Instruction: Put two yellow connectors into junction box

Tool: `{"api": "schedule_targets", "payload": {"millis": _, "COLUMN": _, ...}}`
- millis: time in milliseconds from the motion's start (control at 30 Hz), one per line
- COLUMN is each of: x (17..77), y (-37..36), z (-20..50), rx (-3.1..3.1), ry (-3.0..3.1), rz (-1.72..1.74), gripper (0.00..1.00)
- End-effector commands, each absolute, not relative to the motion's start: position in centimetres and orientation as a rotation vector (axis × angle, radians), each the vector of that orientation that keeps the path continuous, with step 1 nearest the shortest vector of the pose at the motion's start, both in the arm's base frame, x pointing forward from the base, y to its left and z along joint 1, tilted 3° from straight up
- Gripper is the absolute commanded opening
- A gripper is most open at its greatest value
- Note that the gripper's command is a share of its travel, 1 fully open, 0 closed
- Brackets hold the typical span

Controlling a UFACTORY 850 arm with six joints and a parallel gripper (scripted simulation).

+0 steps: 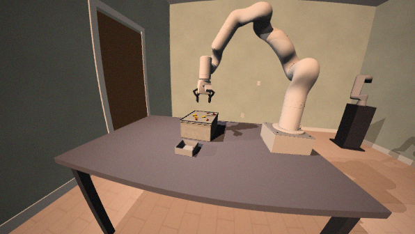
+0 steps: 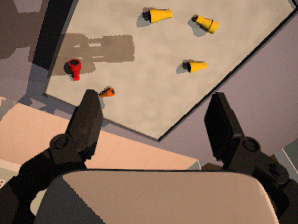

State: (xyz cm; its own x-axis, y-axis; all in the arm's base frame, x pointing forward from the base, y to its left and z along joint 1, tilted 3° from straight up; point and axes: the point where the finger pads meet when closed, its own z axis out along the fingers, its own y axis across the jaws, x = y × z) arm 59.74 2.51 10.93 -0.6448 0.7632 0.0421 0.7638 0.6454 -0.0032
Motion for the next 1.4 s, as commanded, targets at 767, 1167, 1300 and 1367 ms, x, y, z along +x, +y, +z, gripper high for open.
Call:
{"api": "schedule_targets", "payload": {"millis": 767, "x": 60.1, "y": 1.1, "z": 11.1, "rx": -1.209, "ry": -2.882, "rz": 0.084, "gripper": 1.0}}
{"api": "schedule_targets", "payload": {"millis": 1167, "x": 60.1, "y": 1.0, "z": 11.1, "rx": -1.206, "ry": -2.884, "rz": 0.087, "gripper": 1.0}}
{"api": "schedule_targets", "payload": {"millis": 1300, "x": 60.1, "y": 1.0, "z": 11.1, "rx": -1.206, "ry": -2.884, "rz": 0.087, "gripper": 1.0}}
{"api": "schedule_targets", "payload": {"millis": 1367, "x": 60.1, "y": 1.0, "z": 11.1, "rx": -1.206, "ry": -2.884, "rz": 0.087, "gripper": 1.0}}
